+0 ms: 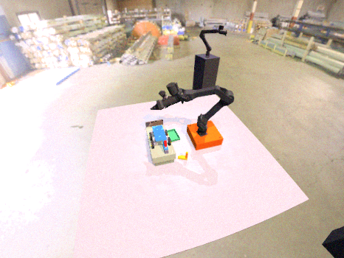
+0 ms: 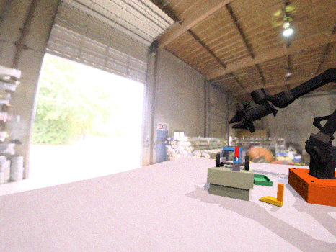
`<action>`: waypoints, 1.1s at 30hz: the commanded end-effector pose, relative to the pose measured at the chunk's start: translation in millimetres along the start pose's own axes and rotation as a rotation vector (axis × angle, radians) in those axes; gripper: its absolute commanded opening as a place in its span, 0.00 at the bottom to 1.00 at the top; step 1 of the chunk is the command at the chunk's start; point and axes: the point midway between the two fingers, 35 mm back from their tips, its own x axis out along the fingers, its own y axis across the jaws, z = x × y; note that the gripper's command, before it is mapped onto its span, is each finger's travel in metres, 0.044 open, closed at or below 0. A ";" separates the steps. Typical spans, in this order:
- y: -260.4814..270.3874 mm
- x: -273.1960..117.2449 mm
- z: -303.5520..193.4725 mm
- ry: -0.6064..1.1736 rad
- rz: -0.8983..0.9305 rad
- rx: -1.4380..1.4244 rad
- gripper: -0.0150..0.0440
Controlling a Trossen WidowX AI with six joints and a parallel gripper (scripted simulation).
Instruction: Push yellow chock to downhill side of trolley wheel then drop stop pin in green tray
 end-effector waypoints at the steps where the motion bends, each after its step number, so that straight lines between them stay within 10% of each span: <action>1: 17.1 6.3 -15.1 0.073 0.020 0.099 0.58; 33: 126.4 -40.6 -204.5 0.768 -0.216 0.605 0.58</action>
